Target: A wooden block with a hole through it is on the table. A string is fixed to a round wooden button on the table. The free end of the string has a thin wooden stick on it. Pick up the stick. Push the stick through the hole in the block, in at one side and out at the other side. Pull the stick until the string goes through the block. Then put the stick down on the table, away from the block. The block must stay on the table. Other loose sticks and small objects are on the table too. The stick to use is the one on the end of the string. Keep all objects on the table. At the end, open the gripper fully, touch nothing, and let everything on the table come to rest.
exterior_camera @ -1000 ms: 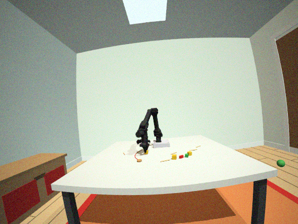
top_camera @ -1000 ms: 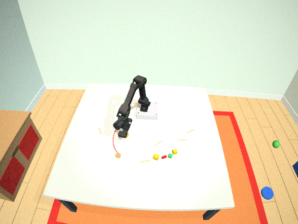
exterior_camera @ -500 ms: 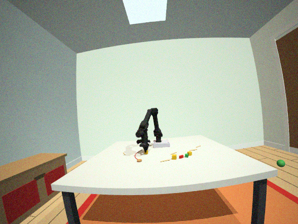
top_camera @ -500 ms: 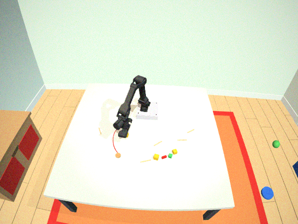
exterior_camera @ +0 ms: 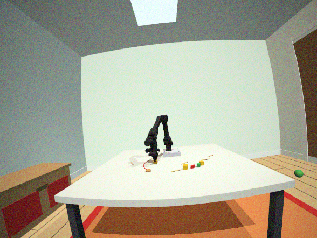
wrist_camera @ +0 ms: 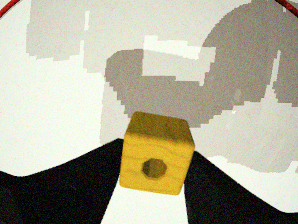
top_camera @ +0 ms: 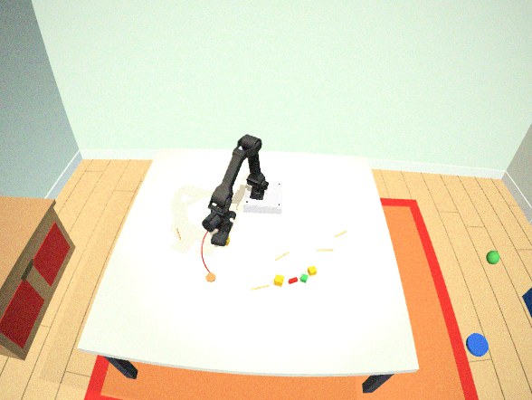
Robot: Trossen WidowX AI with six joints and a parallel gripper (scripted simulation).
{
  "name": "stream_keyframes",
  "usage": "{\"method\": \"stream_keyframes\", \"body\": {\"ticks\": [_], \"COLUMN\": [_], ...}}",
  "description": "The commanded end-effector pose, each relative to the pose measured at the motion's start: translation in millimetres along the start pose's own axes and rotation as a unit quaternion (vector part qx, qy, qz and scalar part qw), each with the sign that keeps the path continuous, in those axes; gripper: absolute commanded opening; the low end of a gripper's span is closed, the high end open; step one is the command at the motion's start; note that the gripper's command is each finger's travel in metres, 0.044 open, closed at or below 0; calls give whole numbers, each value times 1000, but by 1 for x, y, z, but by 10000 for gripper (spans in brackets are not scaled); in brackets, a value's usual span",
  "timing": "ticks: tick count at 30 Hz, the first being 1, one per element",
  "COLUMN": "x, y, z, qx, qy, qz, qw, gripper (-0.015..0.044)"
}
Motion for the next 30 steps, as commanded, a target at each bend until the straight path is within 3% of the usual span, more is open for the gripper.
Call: {"method": "stream_keyframes", "body": {"ticks": [1,30], "x": [2,14], "y": [0,-6], "z": [0,-1], "qx": [0,0], "qy": [0,4], "qz": [0,-23], "qw": [1000,1000], "gripper": [0,0]}}
Point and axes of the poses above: the point midway between the two fingers, 35 mm back from their tips, its own x axis back along the fingers, its own z axis across the jaws, y = z × x, the point moved 8 cm from there along x, back along the fingers, and after that the axes turned 14 degrees about -x, right-handed, at the moved point
